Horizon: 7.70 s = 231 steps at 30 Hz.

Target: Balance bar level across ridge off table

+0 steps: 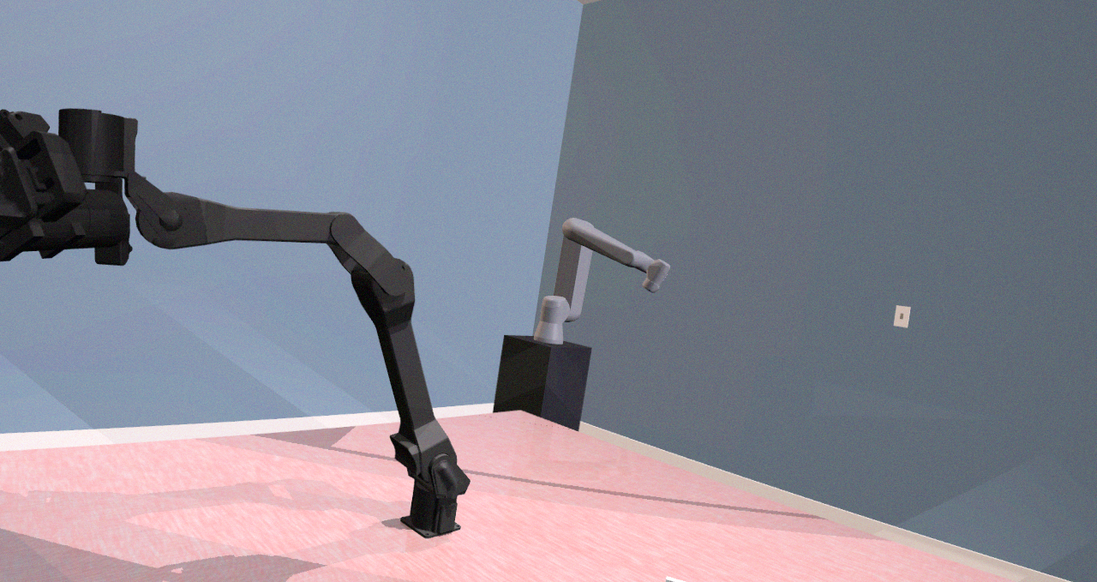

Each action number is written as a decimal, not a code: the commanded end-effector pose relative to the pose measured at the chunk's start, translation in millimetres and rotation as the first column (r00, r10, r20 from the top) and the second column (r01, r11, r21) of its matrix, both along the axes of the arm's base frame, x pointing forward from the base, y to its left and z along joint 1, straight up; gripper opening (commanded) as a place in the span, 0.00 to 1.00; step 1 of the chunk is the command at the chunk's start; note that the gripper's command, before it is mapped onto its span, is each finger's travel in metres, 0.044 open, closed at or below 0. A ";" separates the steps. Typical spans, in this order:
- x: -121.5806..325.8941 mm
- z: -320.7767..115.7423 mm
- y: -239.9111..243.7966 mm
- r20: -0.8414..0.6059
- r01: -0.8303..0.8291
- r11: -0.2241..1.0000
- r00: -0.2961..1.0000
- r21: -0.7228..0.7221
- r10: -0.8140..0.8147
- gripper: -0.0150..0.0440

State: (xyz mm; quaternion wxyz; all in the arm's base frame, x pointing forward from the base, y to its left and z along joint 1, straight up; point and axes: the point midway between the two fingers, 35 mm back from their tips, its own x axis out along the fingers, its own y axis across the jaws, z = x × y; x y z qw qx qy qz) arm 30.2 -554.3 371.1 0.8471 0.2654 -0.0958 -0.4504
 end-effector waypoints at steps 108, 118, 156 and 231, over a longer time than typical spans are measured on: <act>306.0 -251.5 524.8 -0.587 -0.349 0.483 -0.326 0.803 0.741 0.79; 307.5 -274.8 524.6 -0.587 -0.349 0.483 -0.326 0.803 0.741 0.79; 307.8 -322.3 524.6 -0.587 -0.349 0.483 -0.326 0.803 0.741 0.79; 326.4 -223.7 573.8 -0.573 -0.086 0.576 0.063 0.813 0.817 0.25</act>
